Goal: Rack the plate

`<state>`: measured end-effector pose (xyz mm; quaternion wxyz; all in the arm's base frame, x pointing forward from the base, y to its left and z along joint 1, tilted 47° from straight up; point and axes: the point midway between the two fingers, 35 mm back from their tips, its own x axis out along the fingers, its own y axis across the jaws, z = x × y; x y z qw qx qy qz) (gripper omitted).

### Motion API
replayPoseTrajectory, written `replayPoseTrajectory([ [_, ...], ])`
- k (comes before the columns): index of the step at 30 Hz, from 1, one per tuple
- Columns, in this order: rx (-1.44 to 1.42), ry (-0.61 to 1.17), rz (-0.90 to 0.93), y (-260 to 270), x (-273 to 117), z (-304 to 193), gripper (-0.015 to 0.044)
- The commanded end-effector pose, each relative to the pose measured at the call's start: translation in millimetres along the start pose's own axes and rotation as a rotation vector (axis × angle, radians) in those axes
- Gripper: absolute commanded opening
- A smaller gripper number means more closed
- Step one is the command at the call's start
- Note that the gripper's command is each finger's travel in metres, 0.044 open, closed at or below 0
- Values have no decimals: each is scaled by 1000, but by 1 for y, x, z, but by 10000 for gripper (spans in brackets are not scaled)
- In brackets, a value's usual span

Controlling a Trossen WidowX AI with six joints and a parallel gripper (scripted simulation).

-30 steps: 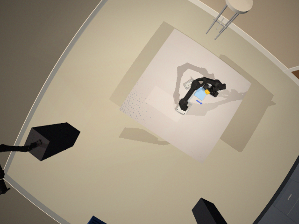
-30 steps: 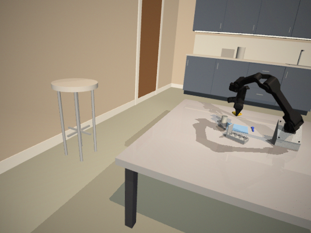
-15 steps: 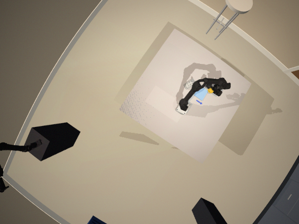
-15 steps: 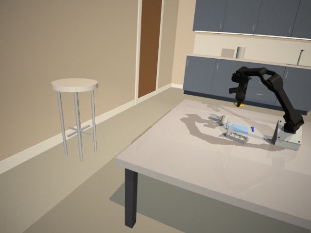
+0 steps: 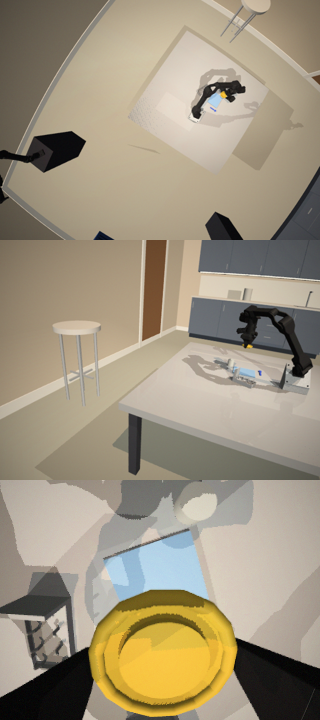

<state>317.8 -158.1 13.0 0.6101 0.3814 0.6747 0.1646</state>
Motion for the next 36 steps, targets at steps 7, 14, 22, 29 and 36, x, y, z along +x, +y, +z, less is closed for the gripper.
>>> replayPoseTrajectory([
  [7, 352, -9, 6, 51, -10, -28, 0],
  [14, 595, -8, 11, 80, -12, -50, 0],
  [22, 872, -5, 17, 110, -11, -78, 0],
  [29, 1114, 0, 23, 133, -7, -105, 0],
  [36, 1356, 7, 28, 152, -2, -133, 0],
])
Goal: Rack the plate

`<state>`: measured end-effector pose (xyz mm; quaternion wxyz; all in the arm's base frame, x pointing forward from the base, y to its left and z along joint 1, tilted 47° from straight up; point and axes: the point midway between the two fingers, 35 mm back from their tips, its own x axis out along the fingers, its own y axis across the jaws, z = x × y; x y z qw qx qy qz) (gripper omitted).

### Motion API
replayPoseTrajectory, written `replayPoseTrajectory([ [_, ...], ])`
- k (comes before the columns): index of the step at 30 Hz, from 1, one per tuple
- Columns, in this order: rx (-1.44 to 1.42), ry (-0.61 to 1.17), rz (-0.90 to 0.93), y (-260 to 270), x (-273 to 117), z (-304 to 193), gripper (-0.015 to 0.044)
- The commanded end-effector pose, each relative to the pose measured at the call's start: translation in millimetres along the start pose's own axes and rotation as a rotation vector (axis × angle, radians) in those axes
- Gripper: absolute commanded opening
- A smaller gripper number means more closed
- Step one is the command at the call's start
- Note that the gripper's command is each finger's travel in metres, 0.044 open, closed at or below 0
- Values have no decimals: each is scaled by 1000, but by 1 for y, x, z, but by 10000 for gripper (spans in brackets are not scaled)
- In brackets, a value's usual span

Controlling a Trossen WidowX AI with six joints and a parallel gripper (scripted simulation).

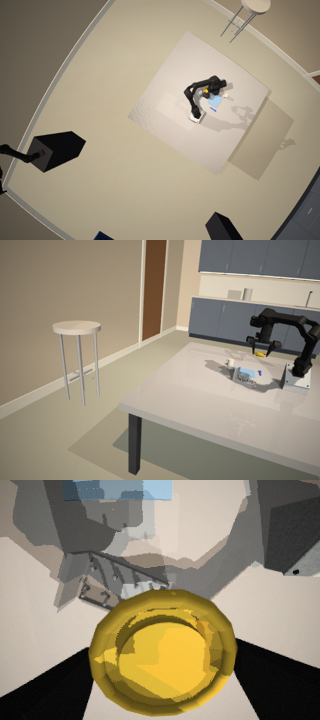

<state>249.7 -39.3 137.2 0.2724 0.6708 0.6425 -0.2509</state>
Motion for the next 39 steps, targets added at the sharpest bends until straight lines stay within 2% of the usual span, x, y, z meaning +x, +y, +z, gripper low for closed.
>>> replayPoseTrajectory([
  [1, 152, 6, 5, -14, 4, -18, 0],
  [10, 439, 15, 3, -41, 14, -45, 0],
  [18, 437, 1, -5, -43, 16, -44, 0],
  [39, 163, -442, -175, -63, 70, -8, 0],
])
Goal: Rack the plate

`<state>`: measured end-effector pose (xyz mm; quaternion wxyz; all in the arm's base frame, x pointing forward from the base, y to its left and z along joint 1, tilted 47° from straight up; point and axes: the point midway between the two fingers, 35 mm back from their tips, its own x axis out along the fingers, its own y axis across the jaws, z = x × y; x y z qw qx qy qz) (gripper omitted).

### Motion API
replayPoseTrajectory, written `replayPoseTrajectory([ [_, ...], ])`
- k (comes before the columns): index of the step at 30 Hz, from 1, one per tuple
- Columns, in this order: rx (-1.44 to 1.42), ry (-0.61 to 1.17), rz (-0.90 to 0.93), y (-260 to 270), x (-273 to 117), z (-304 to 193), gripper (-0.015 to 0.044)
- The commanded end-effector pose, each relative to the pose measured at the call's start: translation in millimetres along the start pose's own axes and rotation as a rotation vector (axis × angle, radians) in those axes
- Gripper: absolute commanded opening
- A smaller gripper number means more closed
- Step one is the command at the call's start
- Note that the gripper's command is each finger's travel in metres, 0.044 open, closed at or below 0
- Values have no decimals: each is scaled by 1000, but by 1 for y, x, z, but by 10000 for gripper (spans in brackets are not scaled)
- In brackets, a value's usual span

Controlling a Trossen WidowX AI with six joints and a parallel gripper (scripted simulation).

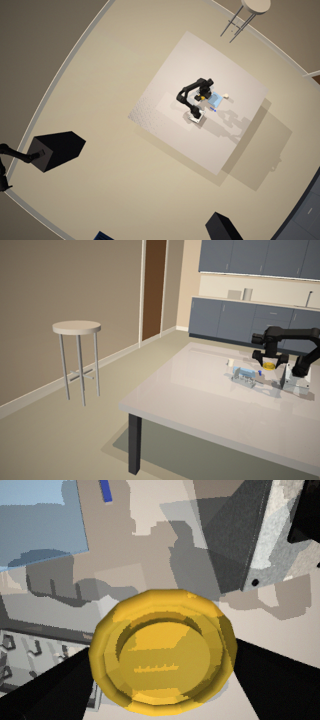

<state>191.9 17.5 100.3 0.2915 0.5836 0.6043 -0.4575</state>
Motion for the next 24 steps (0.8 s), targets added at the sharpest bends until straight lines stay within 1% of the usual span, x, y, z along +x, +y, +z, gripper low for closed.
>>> replayPoseTrajectory([
  [1, -58, -96, 8, 0, 10, 3, 0],
  [12, -200, -318, 44, 5, 32, 10, 0],
  [24, -338, -552, 132, 16, 47, 15, 0],
])
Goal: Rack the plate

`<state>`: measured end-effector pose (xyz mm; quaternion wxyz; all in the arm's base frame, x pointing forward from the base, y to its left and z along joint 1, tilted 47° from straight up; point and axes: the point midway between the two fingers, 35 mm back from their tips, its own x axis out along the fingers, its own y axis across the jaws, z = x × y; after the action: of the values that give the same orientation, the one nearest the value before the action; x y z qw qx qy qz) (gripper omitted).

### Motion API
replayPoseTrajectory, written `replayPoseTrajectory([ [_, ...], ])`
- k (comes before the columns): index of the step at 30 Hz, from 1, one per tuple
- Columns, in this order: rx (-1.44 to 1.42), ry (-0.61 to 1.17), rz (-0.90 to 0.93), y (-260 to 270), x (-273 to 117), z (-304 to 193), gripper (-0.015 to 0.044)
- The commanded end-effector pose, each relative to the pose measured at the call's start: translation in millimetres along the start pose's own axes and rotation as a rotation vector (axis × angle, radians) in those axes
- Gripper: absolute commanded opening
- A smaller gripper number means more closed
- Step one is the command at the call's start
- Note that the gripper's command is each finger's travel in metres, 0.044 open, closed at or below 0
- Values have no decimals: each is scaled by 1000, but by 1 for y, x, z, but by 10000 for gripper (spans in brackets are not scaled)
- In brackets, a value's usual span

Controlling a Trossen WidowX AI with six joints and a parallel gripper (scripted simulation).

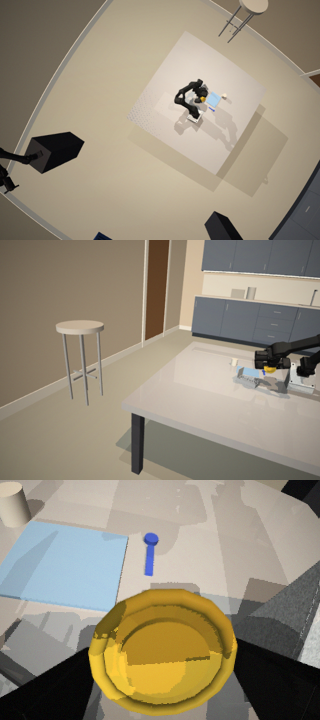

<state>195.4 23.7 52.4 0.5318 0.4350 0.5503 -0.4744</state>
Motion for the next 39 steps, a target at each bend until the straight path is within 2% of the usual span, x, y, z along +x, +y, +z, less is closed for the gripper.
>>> replayPoseTrajectory([
  [1, -41, -91, 44, 3, 4, 0, 0],
  [19, -176, -401, 274, 23, 10, -9, 0],
  [39, -247, -647, 631, 36, -5, -33, 0],
])
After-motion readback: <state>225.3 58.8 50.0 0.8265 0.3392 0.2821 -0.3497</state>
